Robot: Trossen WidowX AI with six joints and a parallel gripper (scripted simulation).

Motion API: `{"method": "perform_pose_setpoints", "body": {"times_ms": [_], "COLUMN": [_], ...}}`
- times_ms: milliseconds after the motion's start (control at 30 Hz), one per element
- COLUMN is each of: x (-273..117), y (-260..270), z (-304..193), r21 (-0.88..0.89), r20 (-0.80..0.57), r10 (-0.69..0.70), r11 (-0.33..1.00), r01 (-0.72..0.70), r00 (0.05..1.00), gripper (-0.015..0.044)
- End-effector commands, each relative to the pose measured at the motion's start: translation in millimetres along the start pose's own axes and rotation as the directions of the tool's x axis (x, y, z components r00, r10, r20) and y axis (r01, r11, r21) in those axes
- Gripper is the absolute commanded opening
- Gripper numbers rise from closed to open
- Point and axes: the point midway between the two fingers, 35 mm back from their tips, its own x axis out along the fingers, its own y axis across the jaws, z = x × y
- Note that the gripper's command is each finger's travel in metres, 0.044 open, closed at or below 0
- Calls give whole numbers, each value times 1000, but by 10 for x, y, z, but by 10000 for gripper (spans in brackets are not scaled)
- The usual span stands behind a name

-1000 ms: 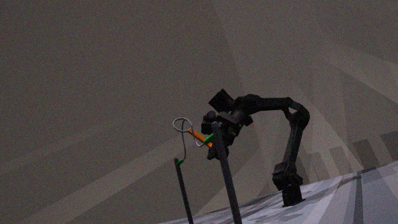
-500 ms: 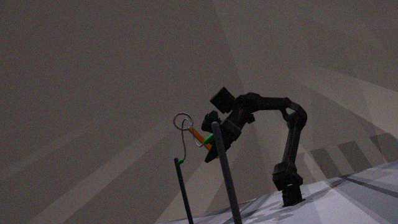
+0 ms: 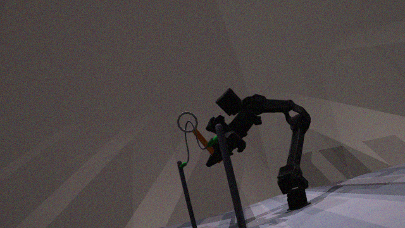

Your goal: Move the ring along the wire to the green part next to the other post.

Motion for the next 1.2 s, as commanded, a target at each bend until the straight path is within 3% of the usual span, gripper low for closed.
{"method": "perform_pose_setpoints", "body": {"times_ms": [0, 567, 1167], "x": [7, -1, -52], "y": [-49, -236, -413], "z": [7, 43, 129], "r21": [-63, -290, -496], "r20": [13, 86, 205], "r10": [-53, -239, -399], "r11": [997, 923, 745], "r01": [54, 254, 446], "r00": [999, 967, 894], "gripper": [-150, -150, -150]}}
